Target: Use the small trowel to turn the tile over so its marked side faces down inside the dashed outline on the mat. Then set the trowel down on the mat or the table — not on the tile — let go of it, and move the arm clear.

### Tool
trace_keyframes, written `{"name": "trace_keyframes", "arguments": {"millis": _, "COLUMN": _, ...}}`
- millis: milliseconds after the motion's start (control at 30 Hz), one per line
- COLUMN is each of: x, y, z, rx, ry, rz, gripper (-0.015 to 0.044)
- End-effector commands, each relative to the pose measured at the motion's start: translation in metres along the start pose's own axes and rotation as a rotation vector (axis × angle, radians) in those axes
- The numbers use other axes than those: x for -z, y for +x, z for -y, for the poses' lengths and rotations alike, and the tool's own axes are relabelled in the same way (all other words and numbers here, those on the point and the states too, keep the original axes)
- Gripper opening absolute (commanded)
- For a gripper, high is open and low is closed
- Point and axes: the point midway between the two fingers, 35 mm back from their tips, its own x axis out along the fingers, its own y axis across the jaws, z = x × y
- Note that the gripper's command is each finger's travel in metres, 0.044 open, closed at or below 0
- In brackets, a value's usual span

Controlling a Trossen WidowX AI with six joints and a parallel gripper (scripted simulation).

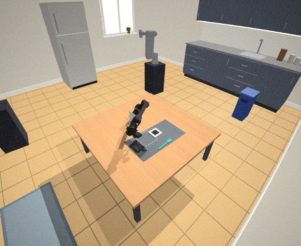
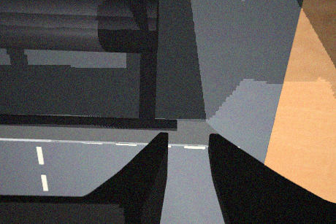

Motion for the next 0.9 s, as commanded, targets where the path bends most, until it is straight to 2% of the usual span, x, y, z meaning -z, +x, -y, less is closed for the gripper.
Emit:
{"name": "trace_keyframes", "arguments": {"millis": 0, "x": 0.003, "y": 0.003, "z": 0.000, "rx": 0.004, "ry": 0.005, "rz": -0.010, "gripper": 0.0100}}
{"name": "trace_keyframes", "arguments": {"millis": 567, "x": 0.001, "y": 0.000, "z": 0.000, "rx": 0.000, "ry": 0.000, "rz": 0.000, "gripper": 0.0100}}
{"name": "trace_keyframes", "arguments": {"millis": 867, "x": 0.019, "y": 0.000, "z": 0.000, "rx": 0.004, "ry": 0.005, "rz": -0.011, "gripper": 0.0100}}
